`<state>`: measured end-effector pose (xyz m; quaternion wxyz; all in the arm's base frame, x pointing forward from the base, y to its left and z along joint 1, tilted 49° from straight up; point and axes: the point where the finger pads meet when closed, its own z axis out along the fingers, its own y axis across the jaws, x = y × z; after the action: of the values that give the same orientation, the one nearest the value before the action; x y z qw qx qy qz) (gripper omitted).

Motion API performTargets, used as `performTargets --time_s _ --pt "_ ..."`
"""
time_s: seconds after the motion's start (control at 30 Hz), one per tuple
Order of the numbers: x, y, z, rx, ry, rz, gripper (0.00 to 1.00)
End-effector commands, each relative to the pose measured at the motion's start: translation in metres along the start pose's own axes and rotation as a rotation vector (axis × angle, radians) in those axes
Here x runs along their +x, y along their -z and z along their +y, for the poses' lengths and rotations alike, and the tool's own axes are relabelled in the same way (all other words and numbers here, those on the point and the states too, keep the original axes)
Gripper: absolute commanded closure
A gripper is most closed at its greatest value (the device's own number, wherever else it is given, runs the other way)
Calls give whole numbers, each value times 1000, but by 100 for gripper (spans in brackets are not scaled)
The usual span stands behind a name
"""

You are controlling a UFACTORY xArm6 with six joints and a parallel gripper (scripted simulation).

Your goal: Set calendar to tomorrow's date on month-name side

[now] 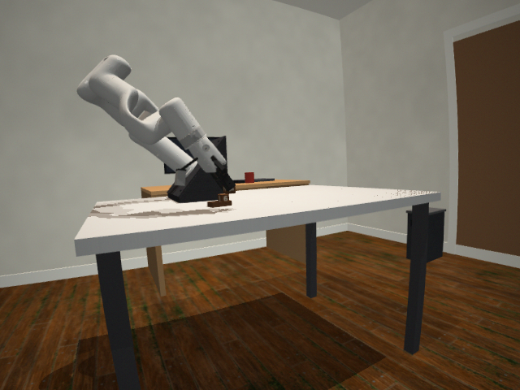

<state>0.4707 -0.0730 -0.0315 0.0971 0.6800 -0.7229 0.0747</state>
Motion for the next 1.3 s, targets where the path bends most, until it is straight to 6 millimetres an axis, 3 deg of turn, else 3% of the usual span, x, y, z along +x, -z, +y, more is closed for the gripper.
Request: performTargets --time_s 0.0,0.73,1.27 --pt "5 -6 -1 3 1 0 73" --pt "22 -32 -1 3 1 0 73" --pt "26 -36 -1 3 1 0 73"
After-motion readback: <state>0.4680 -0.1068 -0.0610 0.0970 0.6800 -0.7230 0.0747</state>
